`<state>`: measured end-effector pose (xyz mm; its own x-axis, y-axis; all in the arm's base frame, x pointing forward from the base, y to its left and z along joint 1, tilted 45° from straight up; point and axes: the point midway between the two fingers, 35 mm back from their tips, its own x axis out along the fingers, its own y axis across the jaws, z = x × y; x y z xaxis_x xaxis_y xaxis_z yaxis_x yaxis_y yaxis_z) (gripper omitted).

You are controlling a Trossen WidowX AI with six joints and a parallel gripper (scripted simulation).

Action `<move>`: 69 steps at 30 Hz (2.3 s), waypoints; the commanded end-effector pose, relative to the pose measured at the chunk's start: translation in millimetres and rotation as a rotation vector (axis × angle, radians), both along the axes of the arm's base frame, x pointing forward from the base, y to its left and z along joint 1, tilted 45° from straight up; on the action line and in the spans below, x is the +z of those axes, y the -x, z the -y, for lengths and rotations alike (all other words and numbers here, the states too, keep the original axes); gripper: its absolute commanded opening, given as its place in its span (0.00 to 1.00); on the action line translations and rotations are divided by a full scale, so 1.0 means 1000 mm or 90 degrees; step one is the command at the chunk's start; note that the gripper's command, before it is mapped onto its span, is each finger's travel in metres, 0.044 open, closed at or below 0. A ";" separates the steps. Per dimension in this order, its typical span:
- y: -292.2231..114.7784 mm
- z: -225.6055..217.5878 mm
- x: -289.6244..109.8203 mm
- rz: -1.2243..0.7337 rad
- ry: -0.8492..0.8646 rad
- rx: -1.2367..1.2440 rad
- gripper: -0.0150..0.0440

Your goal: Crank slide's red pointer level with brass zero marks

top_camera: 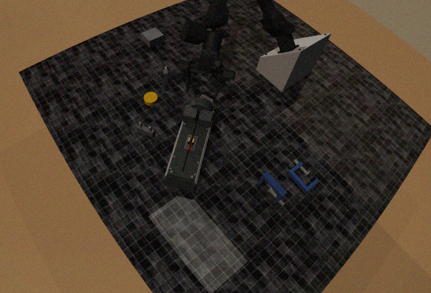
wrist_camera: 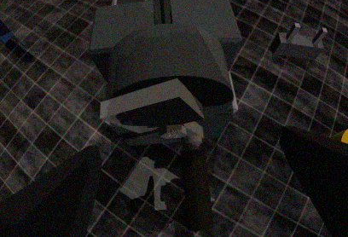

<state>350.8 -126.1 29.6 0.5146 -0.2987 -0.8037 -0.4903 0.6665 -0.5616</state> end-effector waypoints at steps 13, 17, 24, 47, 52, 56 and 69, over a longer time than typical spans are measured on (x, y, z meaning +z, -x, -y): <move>-0.022 -0.065 0.060 0.024 0.007 -0.019 1.00; -0.041 -0.072 0.050 0.045 0.016 -0.058 1.00; -0.070 -0.090 0.030 0.091 0.029 -0.120 1.00; -0.097 -0.081 -0.047 0.182 0.044 -0.213 1.00; -0.097 -0.081 -0.047 0.182 0.044 -0.213 1.00; -0.097 -0.081 -0.047 0.182 0.044 -0.213 1.00; -0.103 -0.117 -0.010 0.183 0.043 -0.218 1.00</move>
<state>447.9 -29.1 -2.4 0.5557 -0.5437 -0.6290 -0.0807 0.7177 -0.6917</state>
